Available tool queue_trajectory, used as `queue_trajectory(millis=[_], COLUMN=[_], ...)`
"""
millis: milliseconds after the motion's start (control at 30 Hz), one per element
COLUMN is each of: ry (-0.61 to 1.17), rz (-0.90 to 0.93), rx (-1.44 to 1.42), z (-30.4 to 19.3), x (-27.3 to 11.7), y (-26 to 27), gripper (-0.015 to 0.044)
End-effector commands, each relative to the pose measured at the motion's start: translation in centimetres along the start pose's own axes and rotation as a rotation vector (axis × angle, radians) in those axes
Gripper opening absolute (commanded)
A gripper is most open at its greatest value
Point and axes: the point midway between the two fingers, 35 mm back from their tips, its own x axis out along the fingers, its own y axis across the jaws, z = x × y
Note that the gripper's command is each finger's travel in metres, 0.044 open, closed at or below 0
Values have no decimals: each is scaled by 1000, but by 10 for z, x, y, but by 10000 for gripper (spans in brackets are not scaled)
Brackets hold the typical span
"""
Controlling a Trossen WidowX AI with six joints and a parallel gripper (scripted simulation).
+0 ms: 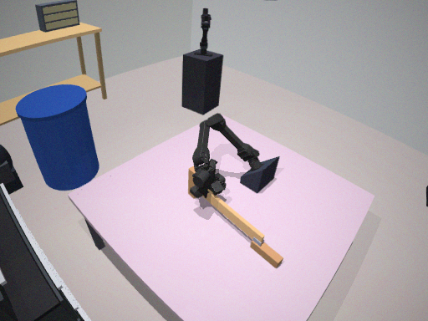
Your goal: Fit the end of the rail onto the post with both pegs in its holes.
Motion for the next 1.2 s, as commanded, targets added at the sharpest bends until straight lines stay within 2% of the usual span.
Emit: queue_trajectory(millis=[0,533,700,867,1167], ry=[0,0,-1,-3,-3], rz=[0,0,0,-3,-3], rx=[0,0,0,-4,-4], z=[0,0,2,30,30], x=[0,0,-2,-30,-30], y=[0,0,0,1,1], gripper=[26,440,440,440,440])
